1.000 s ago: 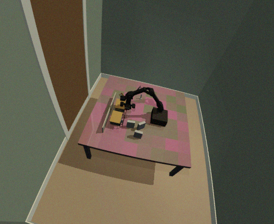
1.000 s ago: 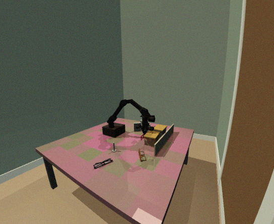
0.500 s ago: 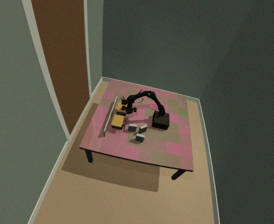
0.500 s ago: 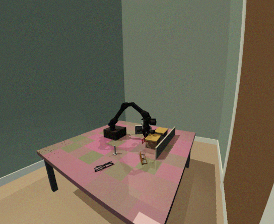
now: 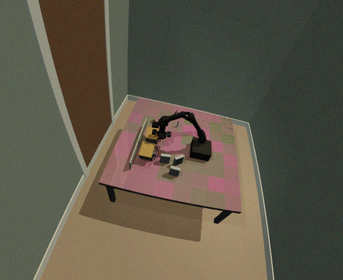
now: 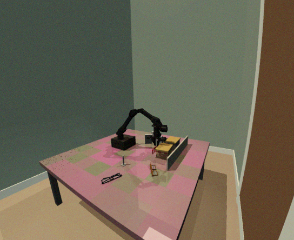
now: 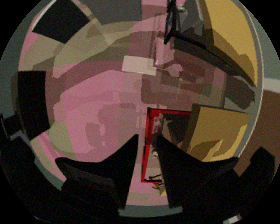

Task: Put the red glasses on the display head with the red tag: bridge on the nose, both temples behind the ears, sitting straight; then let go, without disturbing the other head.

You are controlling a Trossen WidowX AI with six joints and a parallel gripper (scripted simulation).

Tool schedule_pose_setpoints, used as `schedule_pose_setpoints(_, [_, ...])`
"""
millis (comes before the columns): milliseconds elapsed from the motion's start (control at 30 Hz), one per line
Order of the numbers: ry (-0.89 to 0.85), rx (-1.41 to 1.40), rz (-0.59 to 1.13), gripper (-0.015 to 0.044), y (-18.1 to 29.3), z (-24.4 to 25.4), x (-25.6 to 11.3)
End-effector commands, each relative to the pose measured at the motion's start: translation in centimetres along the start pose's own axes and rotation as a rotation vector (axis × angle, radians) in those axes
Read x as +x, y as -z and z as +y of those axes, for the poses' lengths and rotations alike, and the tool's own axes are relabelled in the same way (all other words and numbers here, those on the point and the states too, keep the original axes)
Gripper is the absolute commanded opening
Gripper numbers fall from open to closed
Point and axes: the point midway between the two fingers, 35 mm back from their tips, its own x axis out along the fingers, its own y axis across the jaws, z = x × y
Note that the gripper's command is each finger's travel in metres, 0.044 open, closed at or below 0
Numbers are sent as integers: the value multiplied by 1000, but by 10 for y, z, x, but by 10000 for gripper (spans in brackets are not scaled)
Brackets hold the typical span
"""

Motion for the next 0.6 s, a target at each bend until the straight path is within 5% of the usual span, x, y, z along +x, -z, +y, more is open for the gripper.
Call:
schedule_pose_setpoints(0, [6, -5, -4, 108, 0, -1, -12])
schedule_pose_setpoints(567, [0, -5, -4, 108, 0, 57, -28])
